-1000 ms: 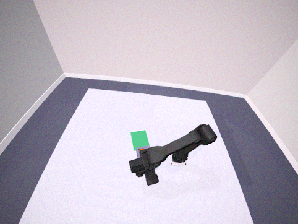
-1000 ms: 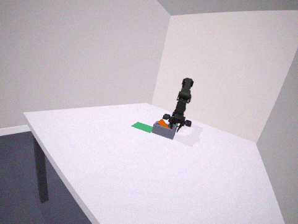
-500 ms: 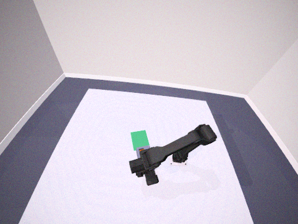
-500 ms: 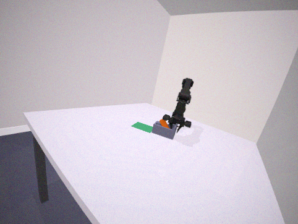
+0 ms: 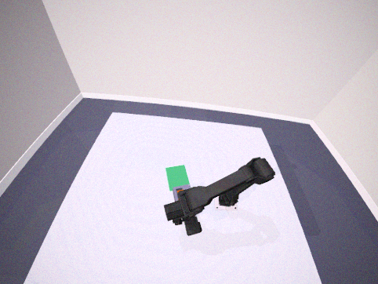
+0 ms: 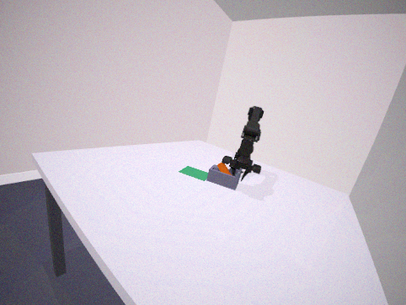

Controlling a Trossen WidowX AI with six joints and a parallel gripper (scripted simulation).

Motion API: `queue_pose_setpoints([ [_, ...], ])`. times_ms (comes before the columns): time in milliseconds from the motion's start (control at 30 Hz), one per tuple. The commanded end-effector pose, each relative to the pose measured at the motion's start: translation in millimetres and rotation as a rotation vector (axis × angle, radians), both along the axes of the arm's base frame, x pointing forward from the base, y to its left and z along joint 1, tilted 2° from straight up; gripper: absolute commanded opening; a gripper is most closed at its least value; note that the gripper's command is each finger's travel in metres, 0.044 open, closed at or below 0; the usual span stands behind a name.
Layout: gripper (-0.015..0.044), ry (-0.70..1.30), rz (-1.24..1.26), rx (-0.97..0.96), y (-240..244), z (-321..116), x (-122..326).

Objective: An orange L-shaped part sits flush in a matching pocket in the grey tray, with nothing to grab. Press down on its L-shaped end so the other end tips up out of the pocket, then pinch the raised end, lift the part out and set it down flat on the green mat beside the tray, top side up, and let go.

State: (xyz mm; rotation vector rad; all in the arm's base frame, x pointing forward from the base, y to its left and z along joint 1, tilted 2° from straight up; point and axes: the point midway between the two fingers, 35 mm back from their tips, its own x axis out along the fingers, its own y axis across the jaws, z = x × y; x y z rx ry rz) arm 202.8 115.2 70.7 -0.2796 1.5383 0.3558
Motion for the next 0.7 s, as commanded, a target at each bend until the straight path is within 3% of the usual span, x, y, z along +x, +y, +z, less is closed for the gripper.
queue_pose_setpoints([
  [0,0.018,-0.002,-0.007,-0.001,5.8,8.2,-2.1],
  [267,0.018,-0.001,-0.009,-0.003,7.6,17.1,-2.6],
  [533,0.018,-0.001,-0.009,-0.004,-5.4,98.3,1.9],
  [667,0.018,-0.001,-0.009,-0.004,-7.5,106.8,0.9],
])
